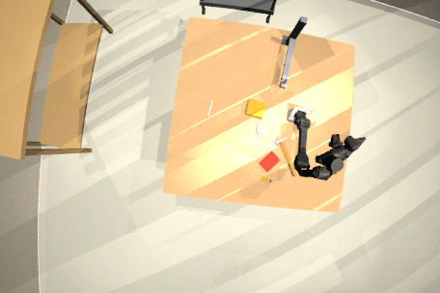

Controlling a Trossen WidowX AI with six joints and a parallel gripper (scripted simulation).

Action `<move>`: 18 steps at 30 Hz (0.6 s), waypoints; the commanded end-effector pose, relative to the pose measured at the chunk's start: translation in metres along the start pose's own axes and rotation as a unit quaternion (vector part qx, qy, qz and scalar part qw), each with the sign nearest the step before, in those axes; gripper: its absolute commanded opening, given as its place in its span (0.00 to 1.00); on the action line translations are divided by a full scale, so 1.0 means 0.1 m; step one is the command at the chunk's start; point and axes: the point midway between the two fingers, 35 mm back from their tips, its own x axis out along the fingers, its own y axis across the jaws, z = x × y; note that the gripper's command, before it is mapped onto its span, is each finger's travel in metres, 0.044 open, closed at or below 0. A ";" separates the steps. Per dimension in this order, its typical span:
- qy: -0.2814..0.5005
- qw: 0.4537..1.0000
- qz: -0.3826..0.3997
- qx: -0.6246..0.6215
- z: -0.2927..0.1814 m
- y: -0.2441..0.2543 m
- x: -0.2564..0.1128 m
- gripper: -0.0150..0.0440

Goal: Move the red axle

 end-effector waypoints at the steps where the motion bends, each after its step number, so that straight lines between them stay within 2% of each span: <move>1: -0.085 0.994 -0.053 0.049 0.49 -0.28 -0.06 1.00; 5: -0.202 0.969 -0.076 0.119 1.11 -0.52 -0.21 1.00; 9: -0.312 0.931 -0.060 0.182 1.70 -0.62 -0.46 1.00; 14: -0.442 0.867 0.009 0.230 2.42 -0.59 -0.91 1.00; 18: -0.516 0.812 0.099 0.255 2.91 -0.42 -1.31 1.00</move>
